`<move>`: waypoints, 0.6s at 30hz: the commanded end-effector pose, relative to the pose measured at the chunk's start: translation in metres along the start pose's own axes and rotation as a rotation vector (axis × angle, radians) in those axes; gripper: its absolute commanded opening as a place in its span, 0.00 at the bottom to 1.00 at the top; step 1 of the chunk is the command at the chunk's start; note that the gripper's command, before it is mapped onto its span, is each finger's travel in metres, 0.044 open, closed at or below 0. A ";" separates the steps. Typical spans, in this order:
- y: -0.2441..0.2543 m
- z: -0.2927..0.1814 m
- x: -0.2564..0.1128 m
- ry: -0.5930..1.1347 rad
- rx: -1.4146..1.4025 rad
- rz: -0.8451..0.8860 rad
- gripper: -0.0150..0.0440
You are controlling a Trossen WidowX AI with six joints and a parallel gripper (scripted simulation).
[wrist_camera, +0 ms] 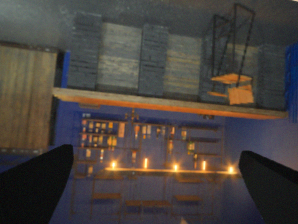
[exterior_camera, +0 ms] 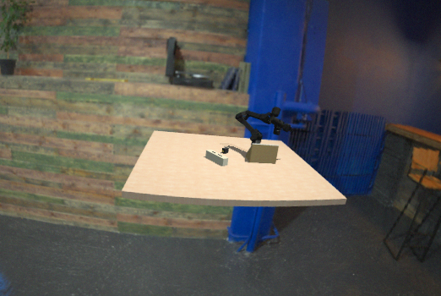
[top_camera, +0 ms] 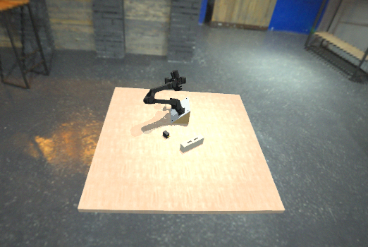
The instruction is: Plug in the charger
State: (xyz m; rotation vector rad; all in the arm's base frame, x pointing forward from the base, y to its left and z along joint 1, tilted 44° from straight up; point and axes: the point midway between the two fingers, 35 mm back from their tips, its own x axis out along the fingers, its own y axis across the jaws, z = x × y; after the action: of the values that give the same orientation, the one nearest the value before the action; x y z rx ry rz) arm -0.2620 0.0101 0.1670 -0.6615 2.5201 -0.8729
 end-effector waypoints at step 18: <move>0.083 -0.026 -0.058 0.228 0.457 0.402 1.00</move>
State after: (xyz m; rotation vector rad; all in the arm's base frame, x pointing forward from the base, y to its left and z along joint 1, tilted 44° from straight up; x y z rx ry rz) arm -0.2580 0.0939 0.1470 -0.0380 2.4130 -1.2768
